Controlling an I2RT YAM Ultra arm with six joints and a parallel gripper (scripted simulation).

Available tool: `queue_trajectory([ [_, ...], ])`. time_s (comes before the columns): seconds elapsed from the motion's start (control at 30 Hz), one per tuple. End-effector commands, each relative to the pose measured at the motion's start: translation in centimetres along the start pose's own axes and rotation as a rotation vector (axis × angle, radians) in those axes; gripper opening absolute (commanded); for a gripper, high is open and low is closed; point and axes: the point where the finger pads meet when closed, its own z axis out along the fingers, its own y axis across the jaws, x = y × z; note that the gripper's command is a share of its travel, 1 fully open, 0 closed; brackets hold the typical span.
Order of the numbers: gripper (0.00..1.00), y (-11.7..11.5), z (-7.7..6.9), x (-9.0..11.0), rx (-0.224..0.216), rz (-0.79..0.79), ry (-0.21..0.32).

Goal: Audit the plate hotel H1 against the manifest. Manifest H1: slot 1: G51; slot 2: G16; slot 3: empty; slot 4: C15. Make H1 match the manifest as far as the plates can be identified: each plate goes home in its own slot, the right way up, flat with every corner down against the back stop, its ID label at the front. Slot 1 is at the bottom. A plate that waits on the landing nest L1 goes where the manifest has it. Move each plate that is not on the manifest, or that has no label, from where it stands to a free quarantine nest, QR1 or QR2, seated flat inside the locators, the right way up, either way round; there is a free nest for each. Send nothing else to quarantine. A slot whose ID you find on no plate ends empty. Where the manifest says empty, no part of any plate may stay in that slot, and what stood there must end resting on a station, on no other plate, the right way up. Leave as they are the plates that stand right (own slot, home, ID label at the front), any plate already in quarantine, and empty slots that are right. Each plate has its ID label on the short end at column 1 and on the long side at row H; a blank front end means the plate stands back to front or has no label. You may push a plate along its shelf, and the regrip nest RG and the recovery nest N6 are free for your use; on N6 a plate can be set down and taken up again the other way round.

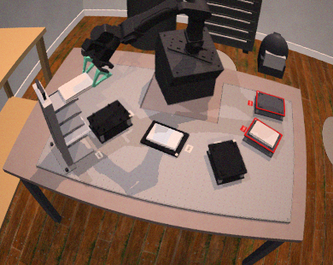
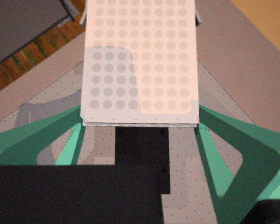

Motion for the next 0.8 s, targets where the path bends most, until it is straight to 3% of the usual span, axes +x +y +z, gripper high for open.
queue_trajectory([
  [0.0, 0.86, -0.07, -0.27, -1.37, 0.008, -0.023, -0.039],
  [0.77, 0.86, -0.07, -0.06, -1.26, 0.008, -0.023, -0.039],
])
